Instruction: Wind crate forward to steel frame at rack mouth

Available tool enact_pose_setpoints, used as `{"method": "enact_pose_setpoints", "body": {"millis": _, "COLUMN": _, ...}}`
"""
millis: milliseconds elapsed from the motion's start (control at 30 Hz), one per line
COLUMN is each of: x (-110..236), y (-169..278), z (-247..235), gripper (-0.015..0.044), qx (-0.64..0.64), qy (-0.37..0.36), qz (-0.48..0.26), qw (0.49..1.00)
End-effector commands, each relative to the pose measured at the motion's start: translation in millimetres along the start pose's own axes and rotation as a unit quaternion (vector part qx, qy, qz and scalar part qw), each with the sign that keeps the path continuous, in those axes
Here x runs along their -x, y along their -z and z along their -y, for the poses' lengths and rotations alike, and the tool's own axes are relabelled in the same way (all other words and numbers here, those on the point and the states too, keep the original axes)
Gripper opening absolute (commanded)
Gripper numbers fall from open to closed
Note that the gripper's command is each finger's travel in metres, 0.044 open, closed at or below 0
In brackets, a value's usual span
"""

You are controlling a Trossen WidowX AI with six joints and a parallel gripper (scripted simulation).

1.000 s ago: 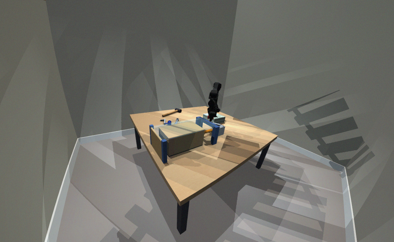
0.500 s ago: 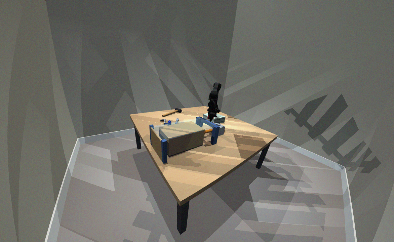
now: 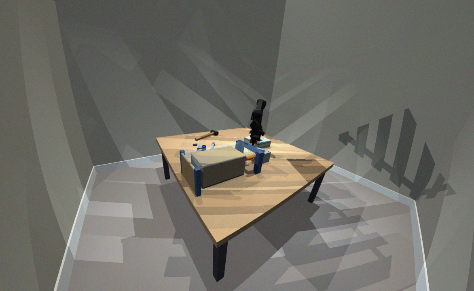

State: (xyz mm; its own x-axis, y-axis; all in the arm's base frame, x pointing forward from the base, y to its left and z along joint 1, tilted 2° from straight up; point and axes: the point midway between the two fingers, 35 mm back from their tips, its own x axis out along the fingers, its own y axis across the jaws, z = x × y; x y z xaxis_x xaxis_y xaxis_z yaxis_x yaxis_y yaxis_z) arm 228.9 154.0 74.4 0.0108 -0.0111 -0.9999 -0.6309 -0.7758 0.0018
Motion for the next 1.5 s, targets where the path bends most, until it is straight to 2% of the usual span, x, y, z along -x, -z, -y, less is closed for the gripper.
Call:
{"method": "enact_pose_setpoints", "body": {"millis": 0, "x": 0, "y": 0, "z": 0, "gripper": 0.0, "qx": 0.0, "qy": 0.001, "qz": 0.0, "qw": 1.0}}
{"method": "enact_pose_setpoints", "body": {"millis": 600, "x": -3, "y": 4, "z": 6, "gripper": 0.0, "qx": 0.003, "qy": -0.002, "qz": 0.0, "qw": 1.0}}
{"method": "enact_pose_setpoints", "body": {"millis": 1467, "x": -3, "y": 13, "z": 42, "gripper": 0.0, "qx": 0.003, "qy": 0.0, "qz": -0.001, "qw": 1.0}}
